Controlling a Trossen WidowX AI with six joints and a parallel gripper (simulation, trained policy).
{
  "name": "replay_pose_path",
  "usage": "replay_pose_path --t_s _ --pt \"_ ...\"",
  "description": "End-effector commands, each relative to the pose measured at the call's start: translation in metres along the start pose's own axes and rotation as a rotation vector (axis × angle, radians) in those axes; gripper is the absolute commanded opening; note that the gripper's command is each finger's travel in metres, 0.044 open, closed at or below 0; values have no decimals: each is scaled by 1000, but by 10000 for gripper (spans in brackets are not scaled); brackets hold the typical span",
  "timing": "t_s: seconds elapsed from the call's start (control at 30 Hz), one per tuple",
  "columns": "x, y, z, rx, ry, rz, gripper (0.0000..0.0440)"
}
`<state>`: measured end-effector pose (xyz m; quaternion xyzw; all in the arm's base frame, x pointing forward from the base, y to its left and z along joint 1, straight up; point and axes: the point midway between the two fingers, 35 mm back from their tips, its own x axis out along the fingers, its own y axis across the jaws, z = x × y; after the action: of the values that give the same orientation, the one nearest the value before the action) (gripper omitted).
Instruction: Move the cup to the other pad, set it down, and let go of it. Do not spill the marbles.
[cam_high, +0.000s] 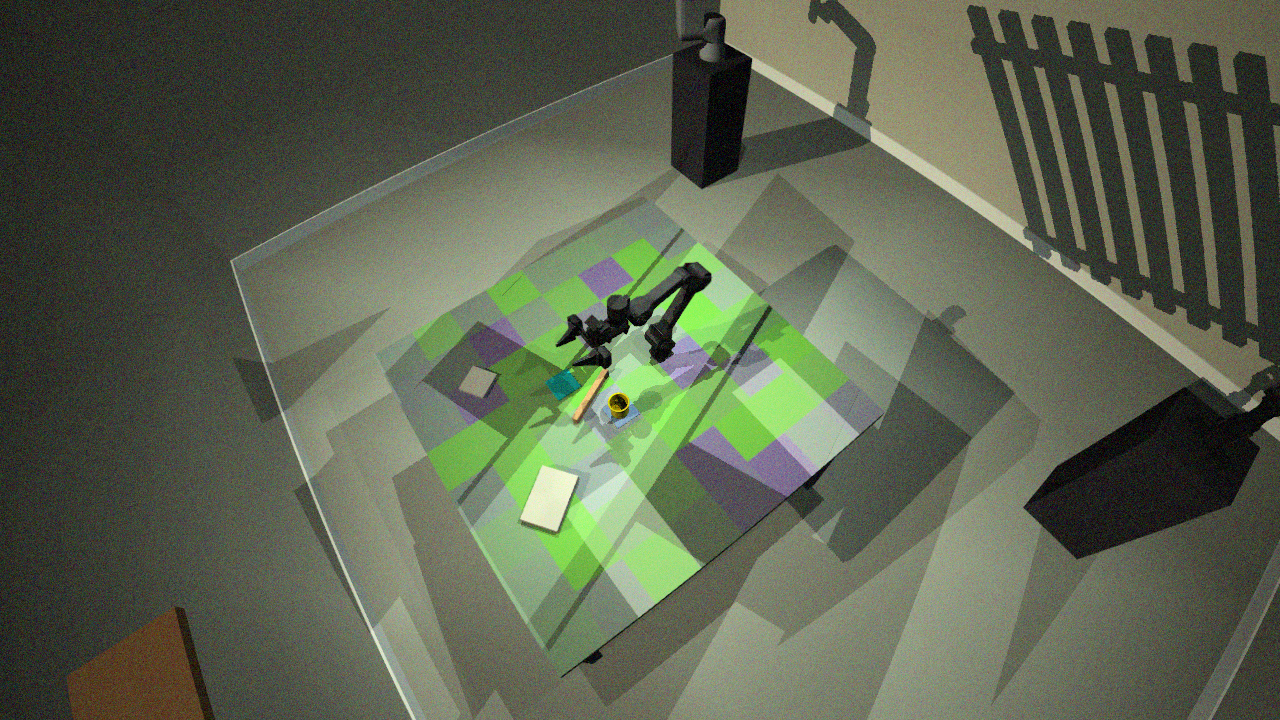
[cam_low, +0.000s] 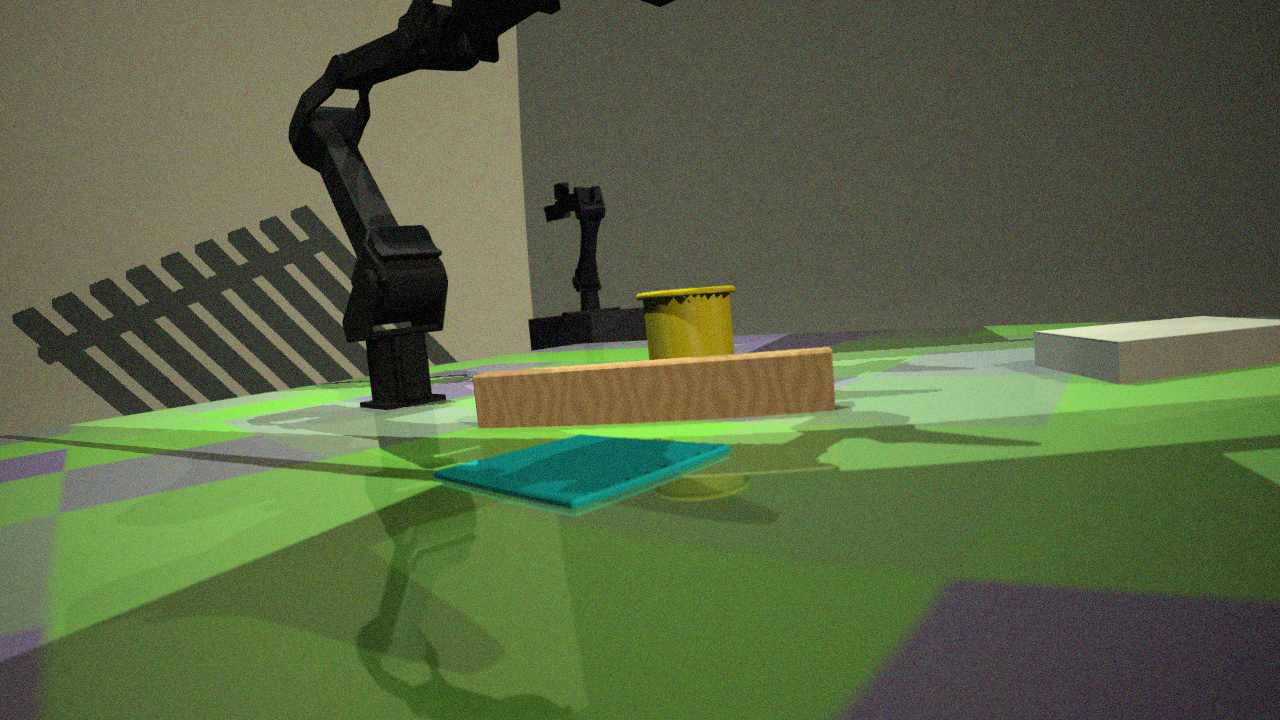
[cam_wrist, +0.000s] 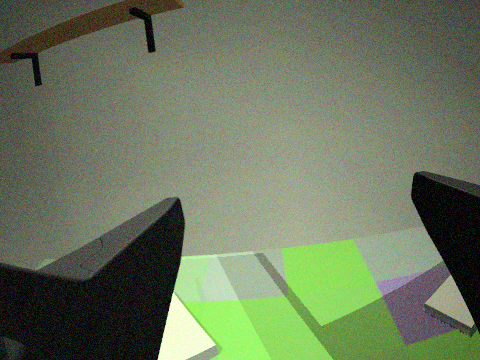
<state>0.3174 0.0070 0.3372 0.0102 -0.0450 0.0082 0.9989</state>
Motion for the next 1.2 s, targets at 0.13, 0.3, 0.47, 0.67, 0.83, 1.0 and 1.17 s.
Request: replay_pose_path --t_s 0.13,0.3,0.47,0.67,0.83,1.0,1.17 --pt "-2 4 0 12 22 17 269" --pt "-3 7 0 35 57 30 138" --pt "-4 12 -2 75 104 44 84" --pt "-3 20 -1 143 163 67 126" --pt "-2 27 0 204 217 82 145" --pt "-2 35 0 269 277 92 144" --pt "-2 42 -1 337 341 95 143"
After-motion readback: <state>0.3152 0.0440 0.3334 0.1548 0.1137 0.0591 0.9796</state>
